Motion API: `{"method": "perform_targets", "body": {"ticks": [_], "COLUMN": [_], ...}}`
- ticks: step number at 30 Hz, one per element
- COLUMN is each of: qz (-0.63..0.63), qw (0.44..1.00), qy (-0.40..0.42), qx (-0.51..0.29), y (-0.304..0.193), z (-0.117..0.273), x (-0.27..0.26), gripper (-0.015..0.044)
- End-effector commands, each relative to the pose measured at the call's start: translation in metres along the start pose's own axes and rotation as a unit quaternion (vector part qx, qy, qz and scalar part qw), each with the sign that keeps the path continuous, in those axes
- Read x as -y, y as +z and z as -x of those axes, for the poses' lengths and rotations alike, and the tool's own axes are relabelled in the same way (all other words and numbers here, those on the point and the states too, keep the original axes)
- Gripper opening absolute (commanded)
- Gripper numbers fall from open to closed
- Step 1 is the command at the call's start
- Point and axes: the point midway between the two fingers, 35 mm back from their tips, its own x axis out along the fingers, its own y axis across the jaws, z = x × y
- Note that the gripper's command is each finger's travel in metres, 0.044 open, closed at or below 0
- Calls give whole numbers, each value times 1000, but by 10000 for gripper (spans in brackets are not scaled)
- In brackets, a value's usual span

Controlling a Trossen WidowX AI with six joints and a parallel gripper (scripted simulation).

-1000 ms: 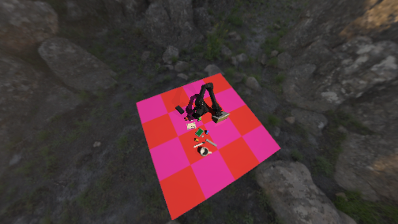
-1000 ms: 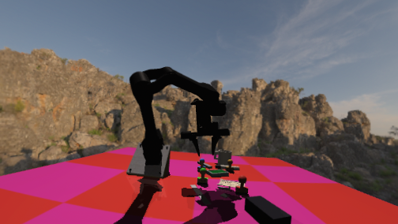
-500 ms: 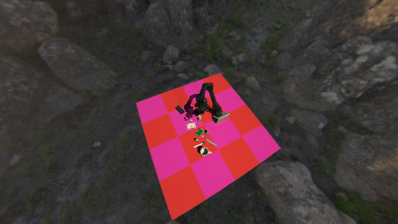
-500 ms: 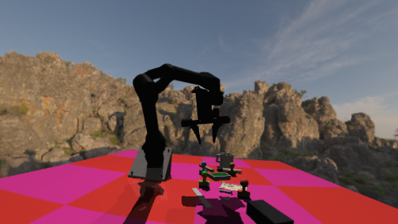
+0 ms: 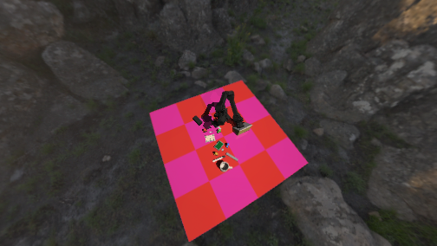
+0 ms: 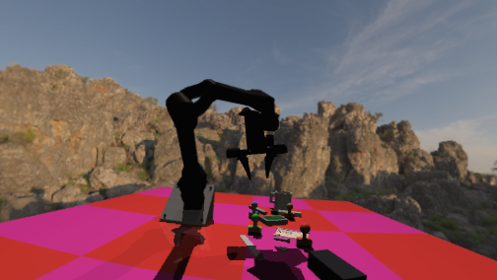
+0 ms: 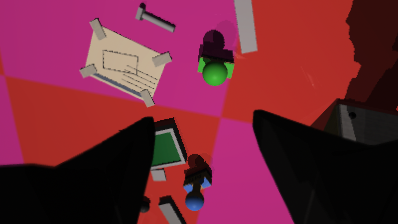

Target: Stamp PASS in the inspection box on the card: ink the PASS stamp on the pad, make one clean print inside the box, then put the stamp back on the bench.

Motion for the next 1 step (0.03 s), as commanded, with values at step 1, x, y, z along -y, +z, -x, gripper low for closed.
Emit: {"method": "perform_targets", "body": {"ticks": [1], "qz": [0], "qw": [1000], "qy": [0], "qx": [0], "y": [0], "z": [0], "x": [0], "gripper": [252]}}
